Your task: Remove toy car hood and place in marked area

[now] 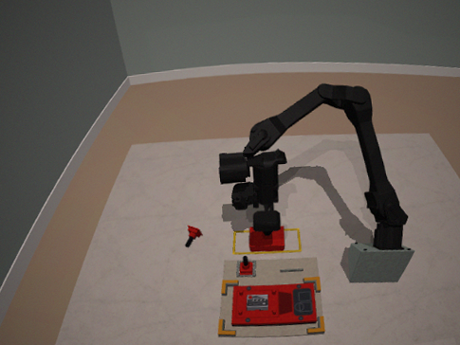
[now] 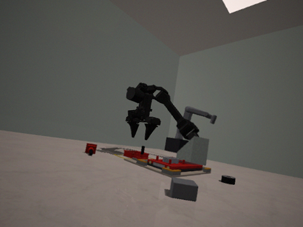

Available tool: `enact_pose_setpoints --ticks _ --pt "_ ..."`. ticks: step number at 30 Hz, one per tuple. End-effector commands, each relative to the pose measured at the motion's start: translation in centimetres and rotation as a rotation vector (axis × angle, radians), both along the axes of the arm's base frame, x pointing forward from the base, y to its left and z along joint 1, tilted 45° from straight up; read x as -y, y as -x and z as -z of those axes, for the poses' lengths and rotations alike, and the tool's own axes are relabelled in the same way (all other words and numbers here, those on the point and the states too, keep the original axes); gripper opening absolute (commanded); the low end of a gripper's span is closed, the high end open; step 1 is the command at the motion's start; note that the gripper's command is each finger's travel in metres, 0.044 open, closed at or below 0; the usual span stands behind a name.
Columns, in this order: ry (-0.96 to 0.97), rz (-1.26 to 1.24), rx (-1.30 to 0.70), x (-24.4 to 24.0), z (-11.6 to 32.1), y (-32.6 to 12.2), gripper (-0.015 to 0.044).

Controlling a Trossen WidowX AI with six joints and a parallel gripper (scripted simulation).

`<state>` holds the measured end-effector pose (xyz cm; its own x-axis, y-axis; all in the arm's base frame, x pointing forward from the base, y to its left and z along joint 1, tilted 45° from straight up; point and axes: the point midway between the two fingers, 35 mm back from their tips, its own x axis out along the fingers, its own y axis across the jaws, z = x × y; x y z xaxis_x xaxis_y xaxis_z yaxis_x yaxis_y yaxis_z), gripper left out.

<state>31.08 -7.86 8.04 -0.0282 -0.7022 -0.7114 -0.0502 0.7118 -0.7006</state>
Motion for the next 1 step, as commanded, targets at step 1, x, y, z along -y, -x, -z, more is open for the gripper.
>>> enact_pose_setpoints --ticks 1 --pt "-0.002 0.003 0.004 -0.04 -0.04 0.00 0.0440"
